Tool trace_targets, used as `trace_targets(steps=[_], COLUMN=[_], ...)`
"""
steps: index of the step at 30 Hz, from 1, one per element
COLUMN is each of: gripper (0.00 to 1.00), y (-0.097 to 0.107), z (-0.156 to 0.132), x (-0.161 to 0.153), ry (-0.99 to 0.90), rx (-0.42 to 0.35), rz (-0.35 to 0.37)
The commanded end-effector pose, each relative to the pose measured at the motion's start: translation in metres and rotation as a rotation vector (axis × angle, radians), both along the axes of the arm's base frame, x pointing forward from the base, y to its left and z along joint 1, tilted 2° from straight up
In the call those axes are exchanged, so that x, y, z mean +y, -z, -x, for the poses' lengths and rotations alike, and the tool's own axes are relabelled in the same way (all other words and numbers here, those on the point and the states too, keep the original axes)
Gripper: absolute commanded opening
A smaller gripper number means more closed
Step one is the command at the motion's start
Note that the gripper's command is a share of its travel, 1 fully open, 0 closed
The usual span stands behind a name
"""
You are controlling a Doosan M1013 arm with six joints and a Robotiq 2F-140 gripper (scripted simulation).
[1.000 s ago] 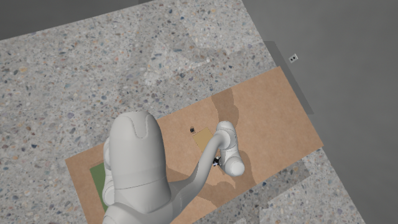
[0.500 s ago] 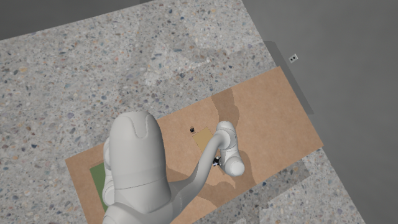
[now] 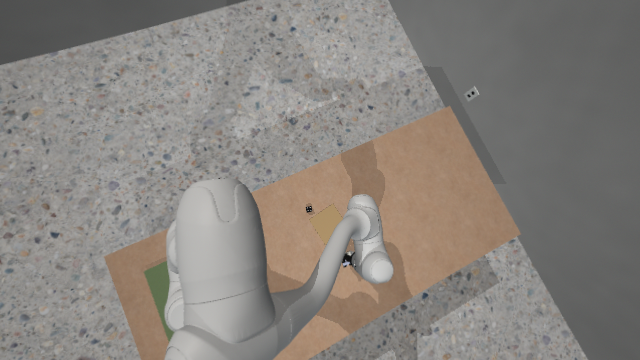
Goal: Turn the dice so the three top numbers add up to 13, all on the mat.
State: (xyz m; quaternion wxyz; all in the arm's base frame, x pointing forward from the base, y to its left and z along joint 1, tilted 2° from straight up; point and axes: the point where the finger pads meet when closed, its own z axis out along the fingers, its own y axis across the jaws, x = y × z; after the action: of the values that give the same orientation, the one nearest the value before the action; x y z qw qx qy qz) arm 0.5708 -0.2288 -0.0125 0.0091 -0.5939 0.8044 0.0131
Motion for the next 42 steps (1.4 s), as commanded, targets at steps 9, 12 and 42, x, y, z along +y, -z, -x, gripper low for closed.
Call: trace_targets(steps=[9, 12, 42], gripper=[0.13, 0.13, 0.13], y=[-0.039, -0.055, -0.109], z=[0.000, 0.000, 0.024], x=[-0.001, -0.002, 0.134], ry=[0.000, 0.000, -0.151], rx=[0.000, 0.000, -0.005], rz=[0.000, 0.000, 0.000])
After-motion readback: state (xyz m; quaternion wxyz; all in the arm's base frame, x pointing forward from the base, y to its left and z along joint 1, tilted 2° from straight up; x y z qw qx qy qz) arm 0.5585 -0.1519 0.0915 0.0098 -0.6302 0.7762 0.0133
